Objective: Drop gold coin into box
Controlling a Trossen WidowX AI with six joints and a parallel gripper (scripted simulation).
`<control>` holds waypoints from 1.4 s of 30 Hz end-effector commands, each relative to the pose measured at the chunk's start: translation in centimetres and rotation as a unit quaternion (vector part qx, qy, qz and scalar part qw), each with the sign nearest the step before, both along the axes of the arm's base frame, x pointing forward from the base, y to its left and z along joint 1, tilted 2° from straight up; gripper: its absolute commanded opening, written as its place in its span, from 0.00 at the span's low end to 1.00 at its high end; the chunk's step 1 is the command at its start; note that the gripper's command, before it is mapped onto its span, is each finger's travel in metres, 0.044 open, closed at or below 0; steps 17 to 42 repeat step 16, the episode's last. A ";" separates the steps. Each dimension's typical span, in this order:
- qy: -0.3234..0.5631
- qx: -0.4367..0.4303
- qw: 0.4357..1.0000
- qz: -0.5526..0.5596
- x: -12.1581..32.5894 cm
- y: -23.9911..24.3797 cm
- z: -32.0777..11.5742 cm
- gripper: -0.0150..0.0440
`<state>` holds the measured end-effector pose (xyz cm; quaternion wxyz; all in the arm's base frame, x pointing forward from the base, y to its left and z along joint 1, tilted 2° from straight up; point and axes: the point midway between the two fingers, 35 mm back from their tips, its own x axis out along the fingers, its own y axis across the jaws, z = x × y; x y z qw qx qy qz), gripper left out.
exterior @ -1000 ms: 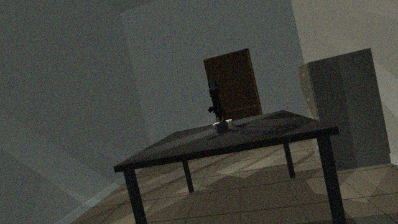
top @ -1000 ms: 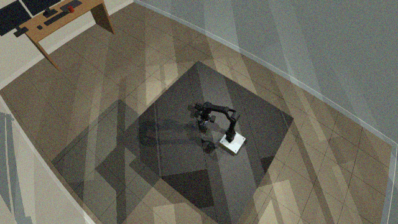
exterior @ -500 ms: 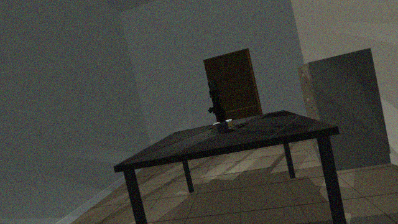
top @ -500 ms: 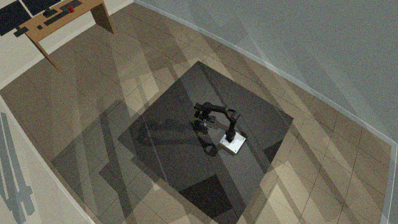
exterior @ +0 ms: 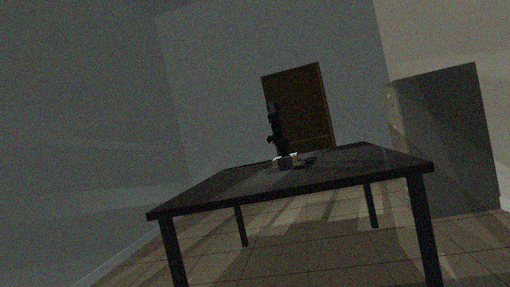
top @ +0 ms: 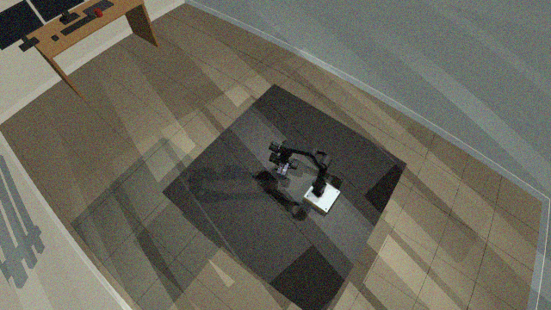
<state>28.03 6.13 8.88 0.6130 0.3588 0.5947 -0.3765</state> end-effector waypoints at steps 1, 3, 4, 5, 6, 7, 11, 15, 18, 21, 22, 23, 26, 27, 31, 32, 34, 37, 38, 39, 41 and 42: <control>-0.004 0.001 1.000 -0.001 0.1 0.0 0.9 0.93; -0.002 0.001 1.000 0.000 -0.1 0.1 2.8 1.00; -0.001 0.000 1.000 0.000 -0.2 0.1 4.1 1.00; 0.000 0.000 1.000 0.000 -0.4 0.1 4.8 1.00; 0.000 0.000 1.000 0.000 -0.4 0.1 5.0 1.00; 0.000 0.000 1.000 0.000 -0.4 0.1 5.0 1.00; 0.000 0.000 1.000 0.000 -0.4 0.1 5.0 1.00; 0.000 0.000 1.000 0.000 -0.4 0.1 5.0 1.00; 0.000 0.000 1.000 0.000 -0.4 0.1 5.0 1.00; 0.000 0.000 1.000 0.000 -0.4 0.1 5.0 1.00; 0.000 0.000 1.000 0.000 -0.4 0.1 5.0 1.00; 0.000 0.000 1.000 0.000 -0.4 0.1 5.0 1.00; 0.000 0.000 1.000 0.000 -0.4 0.1 5.0 1.00; 0.000 0.000 1.000 0.000 -0.4 0.1 5.0 1.00; 0.000 0.000 1.000 0.000 -0.4 0.1 5.0 1.00; 0.000 0.000 1.000 0.000 -0.4 0.1 5.0 1.00; 0.000 0.000 1.000 0.000 -0.4 0.1 5.0 1.00; 0.000 0.000 1.000 0.000 -0.4 0.1 5.0 1.00; 0.000 0.000 1.000 0.000 -0.4 0.1 5.0 1.00; 0.000 0.000 1.000 0.000 -0.4 0.1 5.0 1.00; 0.000 0.000 1.000 0.000 -0.4 0.1 5.0 1.00; 0.000 0.000 1.000 0.000 -0.4 0.1 5.0 1.00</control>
